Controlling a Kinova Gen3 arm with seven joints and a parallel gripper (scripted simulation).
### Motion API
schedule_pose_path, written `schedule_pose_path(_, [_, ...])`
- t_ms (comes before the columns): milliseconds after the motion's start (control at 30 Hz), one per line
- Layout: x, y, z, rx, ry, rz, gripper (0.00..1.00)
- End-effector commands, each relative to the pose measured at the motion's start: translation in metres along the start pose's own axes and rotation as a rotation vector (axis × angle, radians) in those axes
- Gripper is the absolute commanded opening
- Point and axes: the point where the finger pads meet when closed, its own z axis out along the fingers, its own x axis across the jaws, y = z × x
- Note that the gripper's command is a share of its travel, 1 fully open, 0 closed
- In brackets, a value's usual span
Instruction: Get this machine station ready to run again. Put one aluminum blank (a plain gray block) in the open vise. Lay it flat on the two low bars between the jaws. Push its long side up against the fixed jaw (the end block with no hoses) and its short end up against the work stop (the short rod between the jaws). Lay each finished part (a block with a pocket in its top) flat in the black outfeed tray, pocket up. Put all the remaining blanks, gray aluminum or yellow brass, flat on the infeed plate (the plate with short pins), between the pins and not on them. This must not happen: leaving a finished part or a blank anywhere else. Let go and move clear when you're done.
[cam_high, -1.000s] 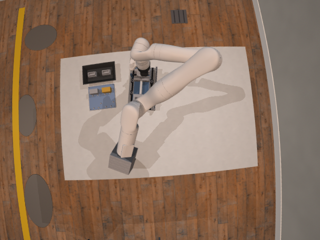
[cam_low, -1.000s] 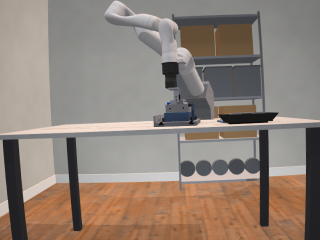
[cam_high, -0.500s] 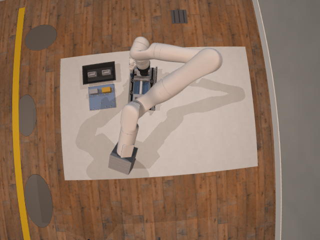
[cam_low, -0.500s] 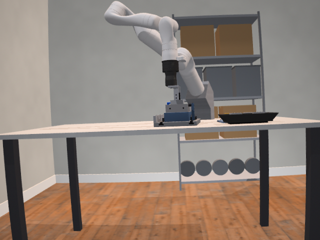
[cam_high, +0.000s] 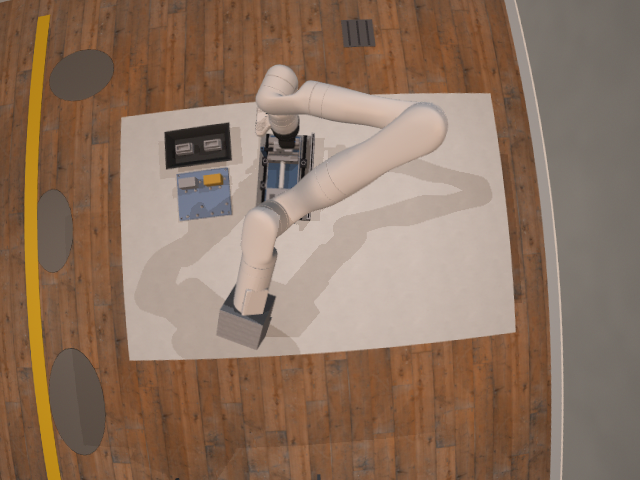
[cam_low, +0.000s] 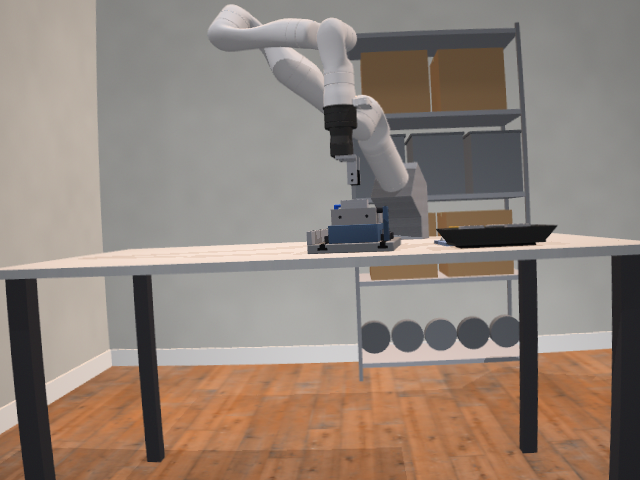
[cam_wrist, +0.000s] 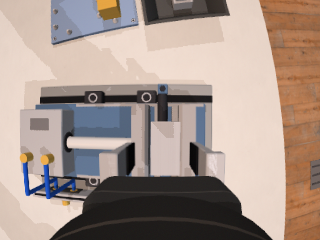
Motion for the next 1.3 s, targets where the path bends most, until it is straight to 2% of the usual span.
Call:
schedule_pose_path(0, [0.003,0.000,-0.009,0.004,0.008,0.008,1.00])
schedule_pose_path(367, [0.003,0.000,-0.028,0.004,0.008,0.008,1.00])
schedule_pose_path(700, [0.003,0.000,-0.031,0.004,0.008,0.008,1.00])
schedule_pose_path(733, [0.003,0.000,-0.031,0.004,0.008,0.008,0.00])
schedule_pose_path(1267, [0.003,0.000,-0.031,0.004,0.008,0.008,0.00])
